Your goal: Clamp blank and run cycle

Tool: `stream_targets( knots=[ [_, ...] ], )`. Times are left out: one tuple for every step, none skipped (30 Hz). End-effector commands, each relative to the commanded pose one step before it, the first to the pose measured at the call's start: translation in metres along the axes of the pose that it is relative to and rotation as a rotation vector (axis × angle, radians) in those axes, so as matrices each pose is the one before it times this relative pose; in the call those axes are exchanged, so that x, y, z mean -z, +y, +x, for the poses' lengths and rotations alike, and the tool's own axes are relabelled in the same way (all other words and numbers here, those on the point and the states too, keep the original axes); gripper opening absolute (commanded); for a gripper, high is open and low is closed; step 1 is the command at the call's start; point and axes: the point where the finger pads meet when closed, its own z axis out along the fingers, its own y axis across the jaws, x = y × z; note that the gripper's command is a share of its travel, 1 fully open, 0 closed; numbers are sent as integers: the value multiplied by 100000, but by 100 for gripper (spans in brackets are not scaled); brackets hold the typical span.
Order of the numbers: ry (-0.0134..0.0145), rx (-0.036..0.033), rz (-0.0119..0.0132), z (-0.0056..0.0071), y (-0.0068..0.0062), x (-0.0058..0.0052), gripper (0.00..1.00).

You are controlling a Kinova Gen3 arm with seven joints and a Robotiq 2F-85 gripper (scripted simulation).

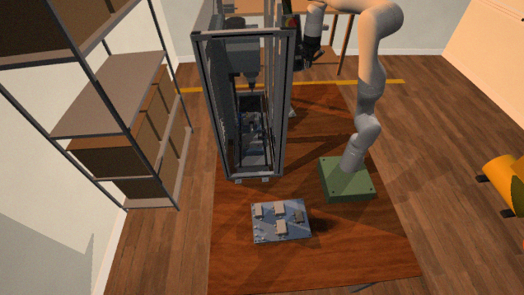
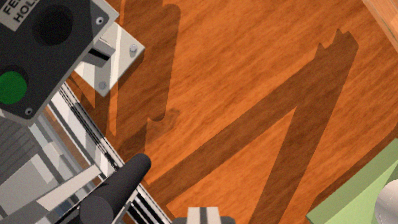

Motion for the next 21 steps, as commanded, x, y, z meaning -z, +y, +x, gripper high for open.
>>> stream_targets(
  knots=[
    [375, -5098, 319, 12, -8, 34, 10],
    [0, 0, 0, 0, 0, 0, 10],
    [0, 0, 0, 0, 0, 0, 10],
    [0, 0, 0, 0, 0, 0, 10],
    [0, 0, 0, 0, 0, 0, 10],
    [0, 0, 0, 0, 0, 0, 10],
    [0, 0, 0, 0, 0, 0, 10],
    [0, 0, 0, 0, 0, 0, 10],
    [0, 0, 0, 0, 0, 0, 10],
    [0, 0, 0, 0, 0, 0, 10],
    [0, -4597, -2, 0, 0, 0, 10],
    [0, -4600, 0, 0, 0, 0, 10],
    [0, -4600, 0, 0, 0, 0, 10],
    [0, -4600, 0, 0, 0, 0, 10],
    [0, -4600, 0, 0, 0, 0, 10],
    [0, 0, 0, 0, 0, 0, 10],
    [0, 0, 0, 0, 0, 0, 10],
    [0, 0, 0, 0, 0, 0, 10],
    [0, 0, 0, 0, 0, 0, 10],
    [0, 0, 0, 0, 0, 0, 10],
    [0, 0, 0, 0, 0, 0, 10]
  ],
)
